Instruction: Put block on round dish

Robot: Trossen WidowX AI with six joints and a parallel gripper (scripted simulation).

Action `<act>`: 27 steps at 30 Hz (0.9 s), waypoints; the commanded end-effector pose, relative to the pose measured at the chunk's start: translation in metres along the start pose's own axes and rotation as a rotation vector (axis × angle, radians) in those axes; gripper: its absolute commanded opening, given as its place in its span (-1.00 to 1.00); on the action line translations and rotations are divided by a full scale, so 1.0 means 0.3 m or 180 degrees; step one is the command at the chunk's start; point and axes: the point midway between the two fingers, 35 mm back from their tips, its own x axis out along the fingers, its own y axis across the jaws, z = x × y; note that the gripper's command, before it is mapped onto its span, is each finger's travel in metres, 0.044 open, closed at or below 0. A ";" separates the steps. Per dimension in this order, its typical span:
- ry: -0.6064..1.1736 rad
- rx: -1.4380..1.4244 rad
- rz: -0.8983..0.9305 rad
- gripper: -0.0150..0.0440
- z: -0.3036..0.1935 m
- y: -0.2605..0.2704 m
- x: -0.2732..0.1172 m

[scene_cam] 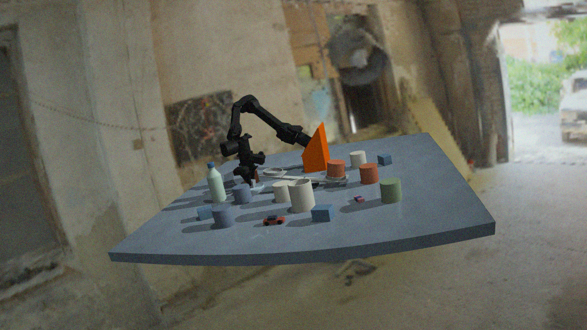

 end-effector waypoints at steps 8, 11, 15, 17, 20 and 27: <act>0.0003 0.0007 0.0000 0.49 -0.001 0.000 -0.001; 0.0003 0.0007 0.0000 0.75 -0.001 0.000 -0.001; 0.0016 0.0018 -0.0152 1.00 -0.004 -0.031 -0.037; 0.0017 0.0026 -0.0262 1.00 -0.005 -0.053 -0.074; -0.0003 0.0022 -0.0210 1.00 0.000 -0.044 -0.096; -0.0024 -0.0011 -0.0001 1.00 0.006 0.001 -0.190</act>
